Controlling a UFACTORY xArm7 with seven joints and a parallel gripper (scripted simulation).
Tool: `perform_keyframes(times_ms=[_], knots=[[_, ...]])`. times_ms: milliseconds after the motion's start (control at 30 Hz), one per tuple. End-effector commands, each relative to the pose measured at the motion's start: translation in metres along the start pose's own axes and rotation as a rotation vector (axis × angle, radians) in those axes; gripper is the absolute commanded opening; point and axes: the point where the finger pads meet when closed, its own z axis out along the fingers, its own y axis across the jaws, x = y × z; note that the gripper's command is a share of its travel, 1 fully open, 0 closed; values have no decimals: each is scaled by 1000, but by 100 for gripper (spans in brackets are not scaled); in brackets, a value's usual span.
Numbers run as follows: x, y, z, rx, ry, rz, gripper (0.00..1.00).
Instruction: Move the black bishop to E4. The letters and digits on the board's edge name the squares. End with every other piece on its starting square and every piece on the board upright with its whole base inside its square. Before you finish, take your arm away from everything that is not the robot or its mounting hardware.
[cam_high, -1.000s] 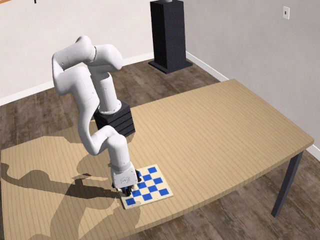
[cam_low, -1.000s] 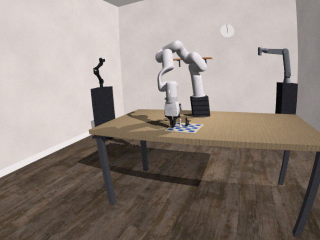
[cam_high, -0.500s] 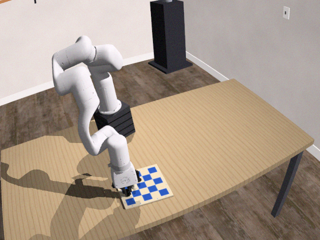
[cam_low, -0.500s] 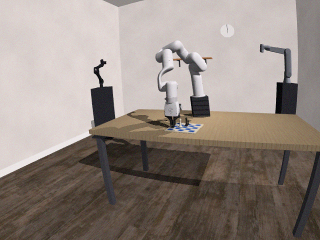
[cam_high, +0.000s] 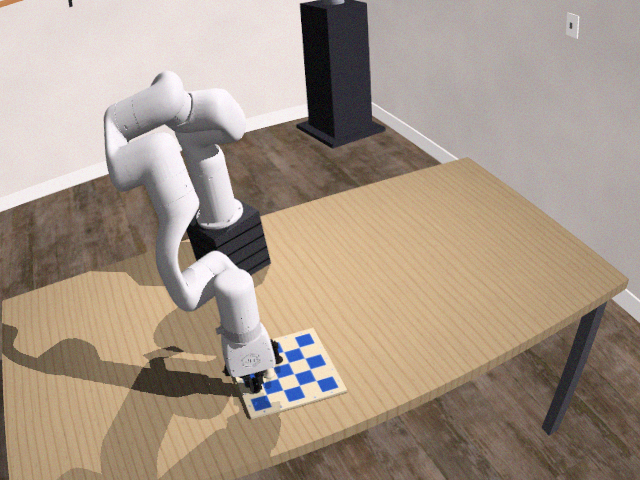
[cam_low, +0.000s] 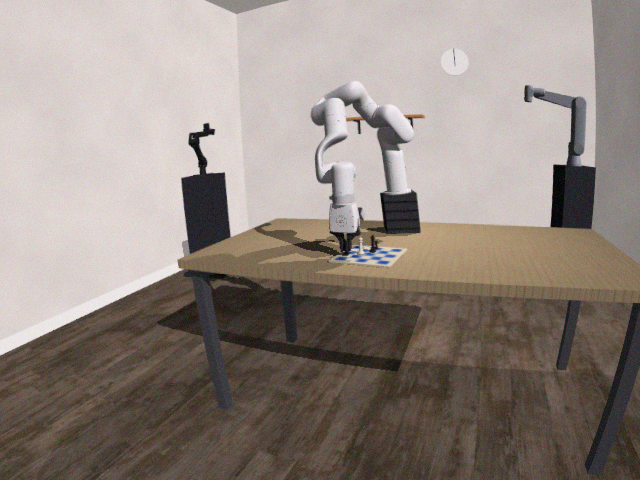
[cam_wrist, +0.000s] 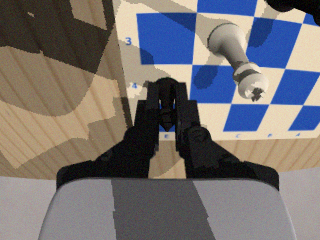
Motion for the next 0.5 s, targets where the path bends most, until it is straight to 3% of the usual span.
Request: perform_keyframes(times_ms=[0,467], knots=[[-2,0,-1,0,-4,0,0],[-2,0,1,0,-4,0,0]])
